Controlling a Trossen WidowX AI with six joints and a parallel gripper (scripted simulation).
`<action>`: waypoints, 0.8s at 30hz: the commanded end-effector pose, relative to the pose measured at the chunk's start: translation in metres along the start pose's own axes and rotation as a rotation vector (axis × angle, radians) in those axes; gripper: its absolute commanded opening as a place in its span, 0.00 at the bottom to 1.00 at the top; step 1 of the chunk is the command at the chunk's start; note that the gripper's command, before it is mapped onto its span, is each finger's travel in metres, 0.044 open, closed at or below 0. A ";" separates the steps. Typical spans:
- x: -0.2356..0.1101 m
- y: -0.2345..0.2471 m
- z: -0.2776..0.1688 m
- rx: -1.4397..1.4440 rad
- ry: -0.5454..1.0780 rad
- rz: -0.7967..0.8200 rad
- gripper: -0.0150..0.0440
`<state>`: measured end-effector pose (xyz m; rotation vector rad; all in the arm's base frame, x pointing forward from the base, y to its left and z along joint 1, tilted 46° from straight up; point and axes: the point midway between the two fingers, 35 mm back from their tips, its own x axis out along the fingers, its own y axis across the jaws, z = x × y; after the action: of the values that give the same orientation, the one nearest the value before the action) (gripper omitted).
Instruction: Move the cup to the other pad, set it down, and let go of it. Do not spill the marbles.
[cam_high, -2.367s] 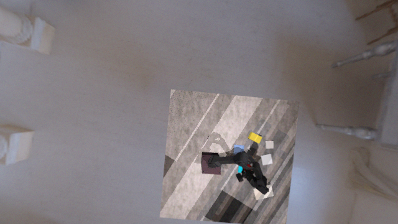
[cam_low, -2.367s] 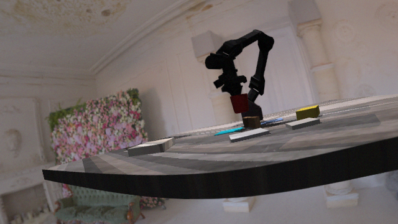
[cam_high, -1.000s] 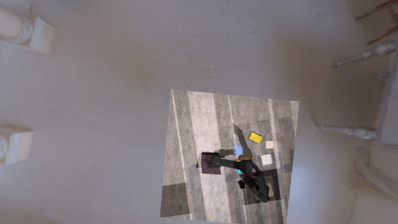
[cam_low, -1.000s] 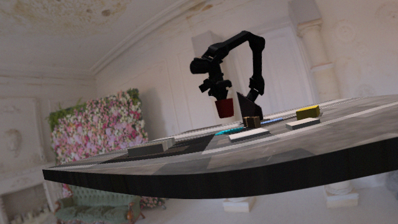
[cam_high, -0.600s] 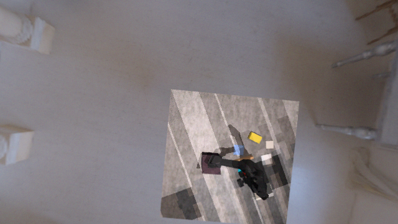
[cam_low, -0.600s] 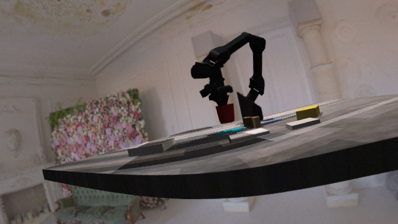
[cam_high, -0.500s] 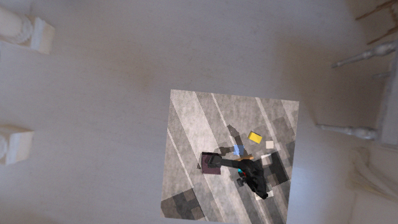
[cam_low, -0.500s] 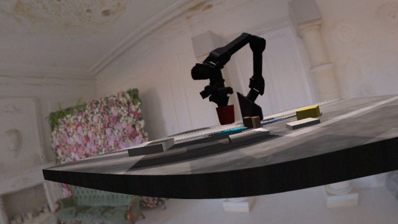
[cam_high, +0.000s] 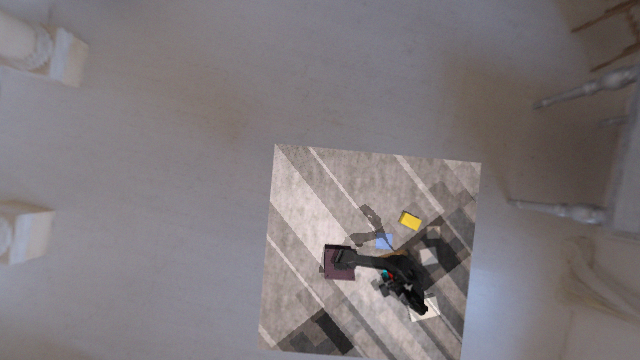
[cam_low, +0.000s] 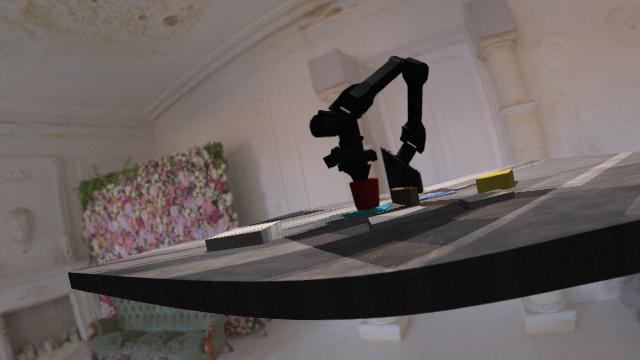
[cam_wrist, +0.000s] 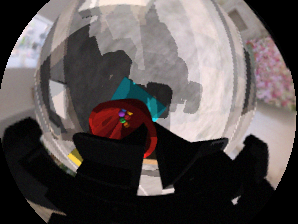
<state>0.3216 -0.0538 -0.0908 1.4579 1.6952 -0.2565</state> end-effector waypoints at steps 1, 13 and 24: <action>0.000 0.000 0.000 0.000 0.000 0.000 0.25; 0.000 0.000 0.000 0.000 0.000 0.000 0.30; 0.000 0.000 0.000 0.000 0.000 0.000 0.47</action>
<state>0.3215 -0.0537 -0.0910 1.4584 1.6953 -0.2570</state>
